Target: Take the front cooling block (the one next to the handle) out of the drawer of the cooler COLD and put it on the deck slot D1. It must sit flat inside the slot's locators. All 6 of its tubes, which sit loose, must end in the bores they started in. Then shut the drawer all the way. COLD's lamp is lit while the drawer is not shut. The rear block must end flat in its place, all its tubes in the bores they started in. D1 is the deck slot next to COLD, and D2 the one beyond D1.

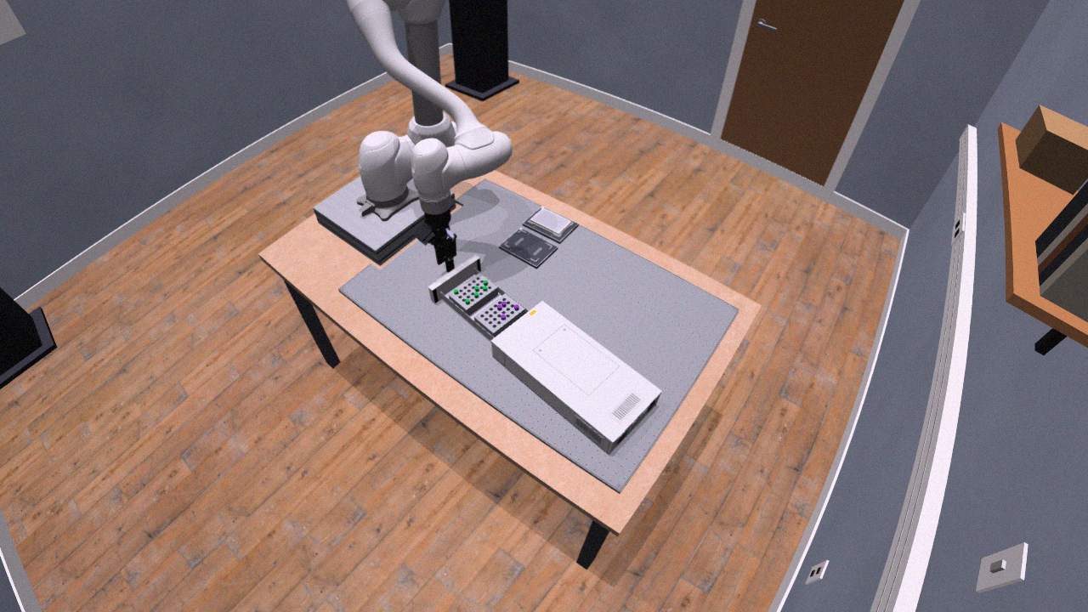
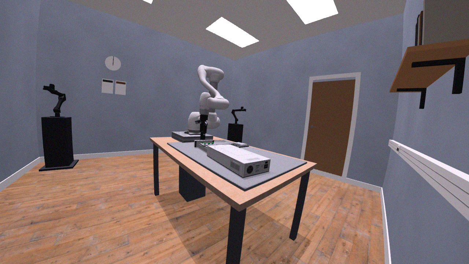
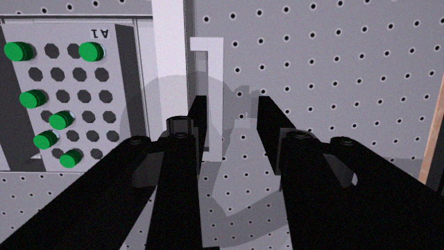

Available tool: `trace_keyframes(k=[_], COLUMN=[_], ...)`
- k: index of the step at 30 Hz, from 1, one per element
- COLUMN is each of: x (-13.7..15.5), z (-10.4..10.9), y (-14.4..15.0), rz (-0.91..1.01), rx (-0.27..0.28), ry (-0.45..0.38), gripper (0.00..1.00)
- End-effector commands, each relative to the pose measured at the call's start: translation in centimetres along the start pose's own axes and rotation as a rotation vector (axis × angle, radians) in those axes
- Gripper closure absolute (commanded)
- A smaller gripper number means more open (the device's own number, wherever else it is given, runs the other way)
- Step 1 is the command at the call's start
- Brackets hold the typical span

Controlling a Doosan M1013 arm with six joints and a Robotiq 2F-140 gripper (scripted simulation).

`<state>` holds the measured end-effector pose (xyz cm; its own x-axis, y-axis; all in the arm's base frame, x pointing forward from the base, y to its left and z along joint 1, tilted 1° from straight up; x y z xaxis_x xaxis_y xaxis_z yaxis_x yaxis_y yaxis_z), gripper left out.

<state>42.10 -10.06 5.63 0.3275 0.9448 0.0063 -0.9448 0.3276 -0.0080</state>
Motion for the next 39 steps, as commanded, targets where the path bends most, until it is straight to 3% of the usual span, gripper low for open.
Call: trace_keyframes(k=[1,39], x=[0.0,0.0], z=[0.4,5.0], y=[0.0,-0.1], rz=[0.000,0.000], rx=[-0.001,-0.001], ry=[0.000,0.000], gripper=[0.66,0.66])
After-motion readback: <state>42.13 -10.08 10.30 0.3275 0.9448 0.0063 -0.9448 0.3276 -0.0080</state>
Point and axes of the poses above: the point where the finger pads meet when closed, its own z axis back along the fingers, its own y axis across the jaws, x = y × z, the point moved 2 cm from there along z, back along the fingers, and after that the axes turned 14 degrees about -z, right-handed, at the moved point
